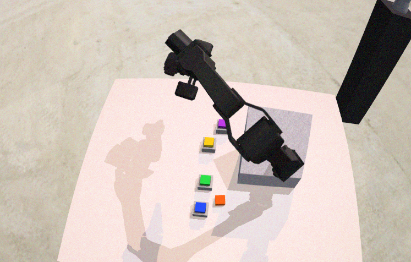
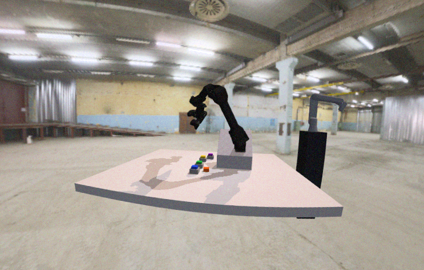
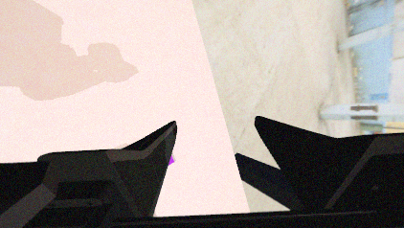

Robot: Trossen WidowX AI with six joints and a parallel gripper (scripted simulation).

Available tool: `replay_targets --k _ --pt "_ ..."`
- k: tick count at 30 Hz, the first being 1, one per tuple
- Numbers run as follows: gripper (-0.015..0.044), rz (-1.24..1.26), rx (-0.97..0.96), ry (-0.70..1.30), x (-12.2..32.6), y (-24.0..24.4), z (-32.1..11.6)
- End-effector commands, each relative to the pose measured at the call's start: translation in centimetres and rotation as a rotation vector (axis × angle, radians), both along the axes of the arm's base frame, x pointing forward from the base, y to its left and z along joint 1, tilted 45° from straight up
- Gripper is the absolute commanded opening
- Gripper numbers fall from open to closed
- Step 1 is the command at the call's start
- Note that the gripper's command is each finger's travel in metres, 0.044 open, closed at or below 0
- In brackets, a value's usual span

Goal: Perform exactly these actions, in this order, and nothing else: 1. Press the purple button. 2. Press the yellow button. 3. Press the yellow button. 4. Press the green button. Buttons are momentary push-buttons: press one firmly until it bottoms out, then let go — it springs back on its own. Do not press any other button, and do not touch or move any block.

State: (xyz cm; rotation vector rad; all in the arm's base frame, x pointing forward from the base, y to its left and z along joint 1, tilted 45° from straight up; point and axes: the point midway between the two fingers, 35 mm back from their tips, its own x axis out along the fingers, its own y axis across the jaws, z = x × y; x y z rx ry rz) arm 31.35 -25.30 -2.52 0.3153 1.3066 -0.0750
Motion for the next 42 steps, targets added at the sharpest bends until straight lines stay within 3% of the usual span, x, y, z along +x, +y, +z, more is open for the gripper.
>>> replay_targets --k 1,7,17,22,31,42 --pt "0.0400 0.176 0.247 0.094 -4.7 3.7 -4.6" --pt "0.0400 0.343 0.577 0.089 -9.7 8.7 -7.2" --pt "0.0400 0.350 0.594 0.086 -9.9 9.0 -7.2" --pt "0.0269 0.350 0.596 0.084 -9.6 13.1 -11.4" --pt "0.0032 0.350 0.596 0.084 -9.6 13.3 -11.6" --pt "0.0020 0.350 0.596 0.084 -9.6 13.3 -11.6"
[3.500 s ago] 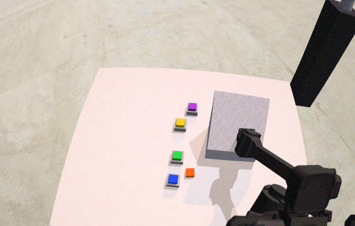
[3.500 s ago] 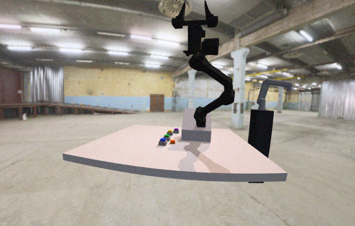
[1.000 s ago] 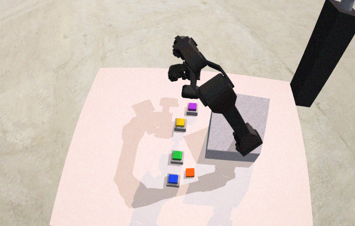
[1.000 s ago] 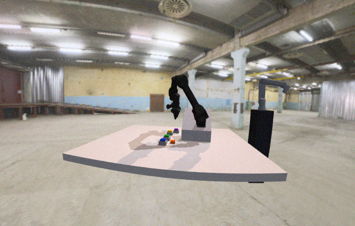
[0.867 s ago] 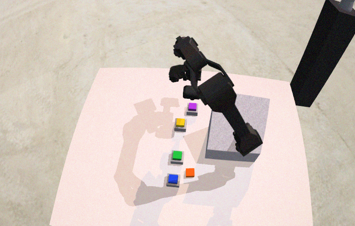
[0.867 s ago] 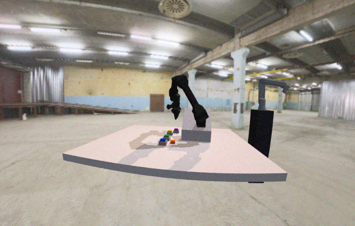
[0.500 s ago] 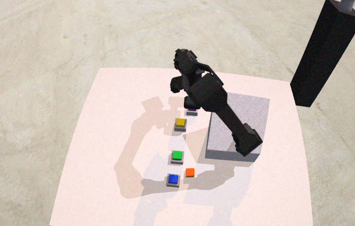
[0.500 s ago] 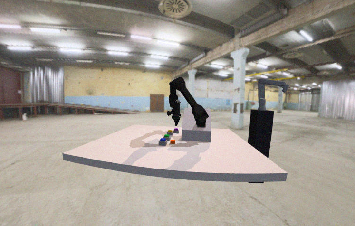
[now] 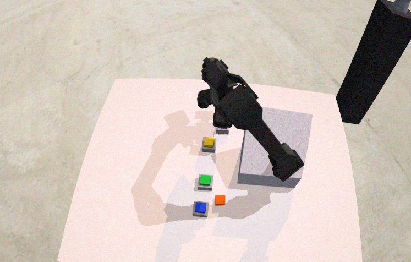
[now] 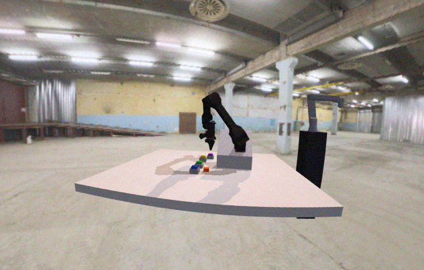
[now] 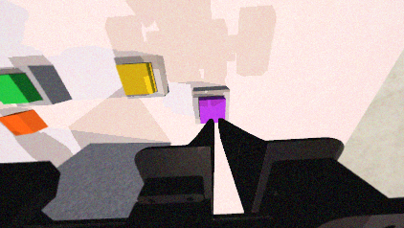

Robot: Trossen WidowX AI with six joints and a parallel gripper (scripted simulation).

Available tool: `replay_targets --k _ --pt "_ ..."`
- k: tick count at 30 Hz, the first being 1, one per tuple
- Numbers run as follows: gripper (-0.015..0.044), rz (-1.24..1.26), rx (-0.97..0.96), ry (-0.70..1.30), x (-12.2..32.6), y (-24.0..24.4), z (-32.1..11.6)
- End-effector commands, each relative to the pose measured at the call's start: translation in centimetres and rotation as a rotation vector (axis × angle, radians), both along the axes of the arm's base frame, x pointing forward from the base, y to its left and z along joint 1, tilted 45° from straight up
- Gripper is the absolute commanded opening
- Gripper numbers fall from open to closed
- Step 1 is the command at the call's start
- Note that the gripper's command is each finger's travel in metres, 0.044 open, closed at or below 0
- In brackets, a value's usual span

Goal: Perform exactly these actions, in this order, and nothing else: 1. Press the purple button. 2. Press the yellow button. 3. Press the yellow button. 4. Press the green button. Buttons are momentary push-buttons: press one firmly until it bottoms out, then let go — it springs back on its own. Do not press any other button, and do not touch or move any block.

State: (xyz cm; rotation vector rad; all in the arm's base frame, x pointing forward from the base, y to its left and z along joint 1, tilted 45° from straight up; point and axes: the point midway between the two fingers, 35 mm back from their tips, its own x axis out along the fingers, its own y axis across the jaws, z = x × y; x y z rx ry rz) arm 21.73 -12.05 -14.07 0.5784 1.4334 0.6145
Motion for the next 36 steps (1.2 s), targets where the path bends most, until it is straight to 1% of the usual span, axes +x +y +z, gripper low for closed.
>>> replay_targets --k 1,22,36 --pt "0.0020 -0.006 0.004 0.002 0.0 0.1 -0.1" --pt "0.0020 -0.006 0.005 0.001 0.1 2.3 -2.3" --pt "0.0020 -0.006 0.005 0.001 0.1 2.4 -2.4"
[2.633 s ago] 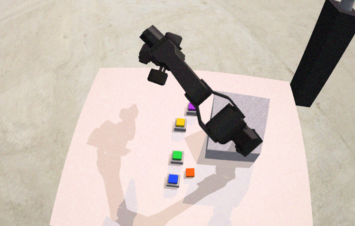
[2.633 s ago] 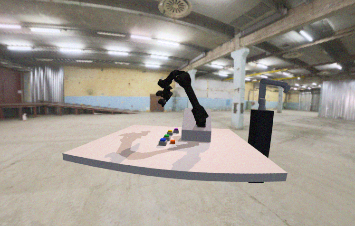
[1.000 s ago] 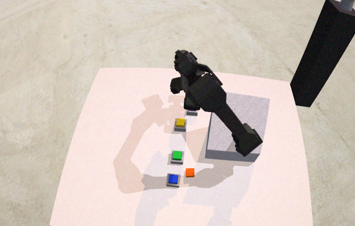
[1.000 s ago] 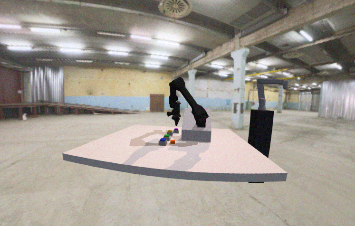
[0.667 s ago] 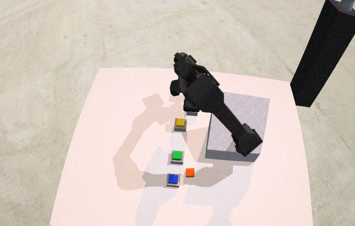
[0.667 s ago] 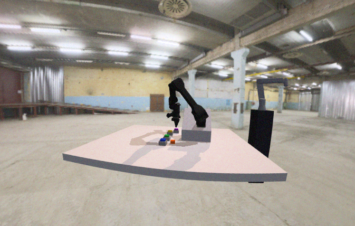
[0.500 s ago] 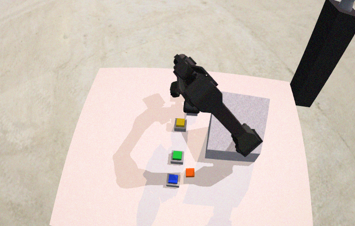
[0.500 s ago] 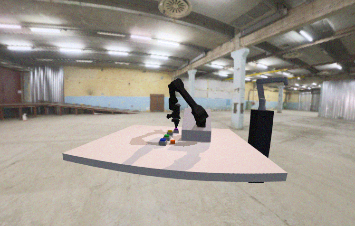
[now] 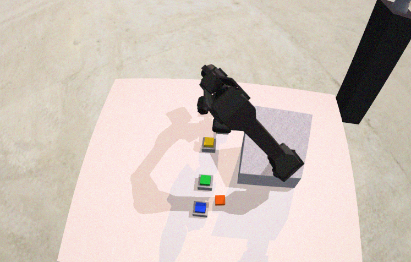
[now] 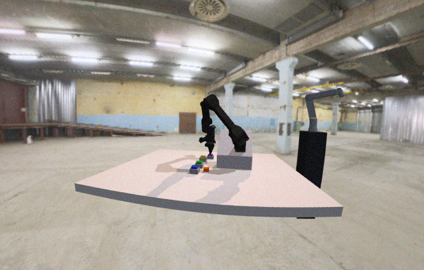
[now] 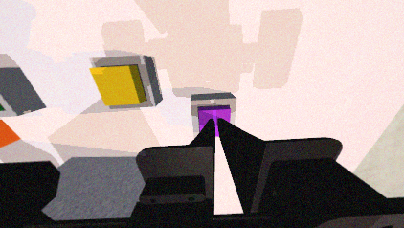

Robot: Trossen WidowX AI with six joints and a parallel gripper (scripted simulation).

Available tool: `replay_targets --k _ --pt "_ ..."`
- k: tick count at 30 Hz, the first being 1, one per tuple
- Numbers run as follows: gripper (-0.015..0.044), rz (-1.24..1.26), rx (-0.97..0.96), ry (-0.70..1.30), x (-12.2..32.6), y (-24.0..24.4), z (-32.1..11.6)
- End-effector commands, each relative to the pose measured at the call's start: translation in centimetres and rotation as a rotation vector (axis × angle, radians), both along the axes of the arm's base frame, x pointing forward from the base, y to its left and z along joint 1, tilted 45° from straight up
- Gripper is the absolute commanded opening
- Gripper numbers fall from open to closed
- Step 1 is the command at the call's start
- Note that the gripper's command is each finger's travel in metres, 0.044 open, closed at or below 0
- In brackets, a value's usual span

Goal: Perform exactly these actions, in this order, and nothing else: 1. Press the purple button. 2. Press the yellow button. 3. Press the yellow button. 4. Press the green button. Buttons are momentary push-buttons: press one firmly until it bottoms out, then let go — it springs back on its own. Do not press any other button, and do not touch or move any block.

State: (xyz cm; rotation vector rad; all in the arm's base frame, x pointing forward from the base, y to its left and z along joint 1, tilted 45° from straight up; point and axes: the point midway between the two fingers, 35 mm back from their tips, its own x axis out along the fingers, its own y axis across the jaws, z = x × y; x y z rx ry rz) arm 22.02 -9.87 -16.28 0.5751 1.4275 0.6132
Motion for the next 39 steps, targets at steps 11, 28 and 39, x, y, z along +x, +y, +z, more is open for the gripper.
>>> replay_targets --k 11,28,39 --pt "0.0020 -0.004 0.008 0.007 -0.1 0.2 -0.1" --pt "0.0020 -0.004 0.006 0.008 -0.3 -2.1 2.2" --pt "0.0020 -0.004 0.004 0.009 -0.5 -6.2 6.3"
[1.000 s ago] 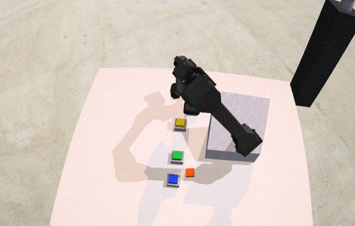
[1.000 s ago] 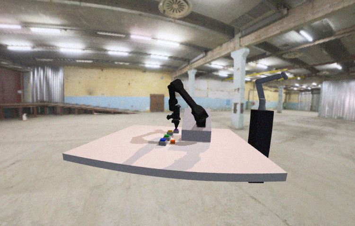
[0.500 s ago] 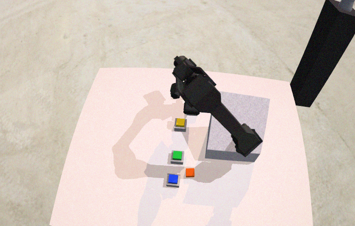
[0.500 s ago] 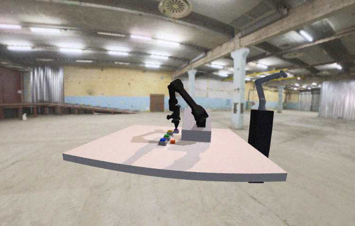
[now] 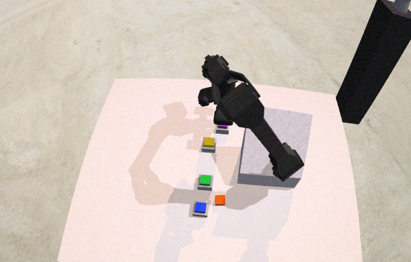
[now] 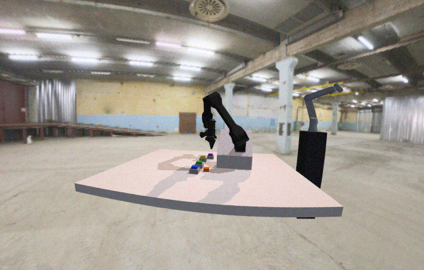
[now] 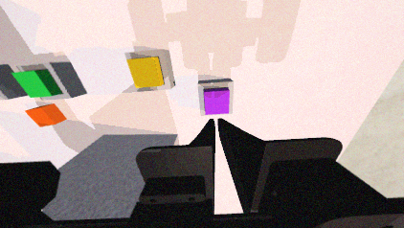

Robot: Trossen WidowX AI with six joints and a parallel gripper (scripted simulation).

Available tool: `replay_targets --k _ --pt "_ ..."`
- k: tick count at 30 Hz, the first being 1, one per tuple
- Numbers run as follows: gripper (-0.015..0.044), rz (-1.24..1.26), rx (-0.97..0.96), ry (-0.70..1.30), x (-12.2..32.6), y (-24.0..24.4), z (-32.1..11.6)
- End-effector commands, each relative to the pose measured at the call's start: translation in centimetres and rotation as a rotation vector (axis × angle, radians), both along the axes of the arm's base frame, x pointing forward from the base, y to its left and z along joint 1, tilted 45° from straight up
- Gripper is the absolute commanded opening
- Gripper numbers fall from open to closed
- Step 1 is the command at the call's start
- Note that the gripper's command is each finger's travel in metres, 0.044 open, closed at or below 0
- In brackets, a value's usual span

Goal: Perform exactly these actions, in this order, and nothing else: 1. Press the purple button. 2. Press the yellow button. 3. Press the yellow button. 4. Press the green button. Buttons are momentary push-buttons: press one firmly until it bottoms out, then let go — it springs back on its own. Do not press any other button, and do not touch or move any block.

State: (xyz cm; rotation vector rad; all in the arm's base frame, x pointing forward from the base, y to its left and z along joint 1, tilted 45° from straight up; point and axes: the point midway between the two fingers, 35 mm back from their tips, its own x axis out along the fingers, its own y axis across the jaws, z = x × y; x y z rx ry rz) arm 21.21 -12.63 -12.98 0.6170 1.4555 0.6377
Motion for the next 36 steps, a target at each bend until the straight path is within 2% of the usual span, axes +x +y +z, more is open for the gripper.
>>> replay_targets --k 1,8,13,15,21,25,36 --pt "0.0020 -0.009 -0.034 -0.029 0.3 -3.7 3.2" --pt "0.0020 -0.009 -0.035 -0.029 0.4 -3.5 3.5" --pt "0.0020 -0.010 -0.031 -0.029 3.9 1.5 8.6" --pt "0.0020 -0.009 -0.029 -0.029 4.3 2.4 9.4" --pt "0.0020 -0.009 -0.029 -0.029 4.4 2.7 9.1" --pt "0.0020 -0.009 -0.027 -0.030 4.6 6.6 5.2" --pt "0.0020 -0.009 -0.026 -0.030 4.7 7.3 4.5"
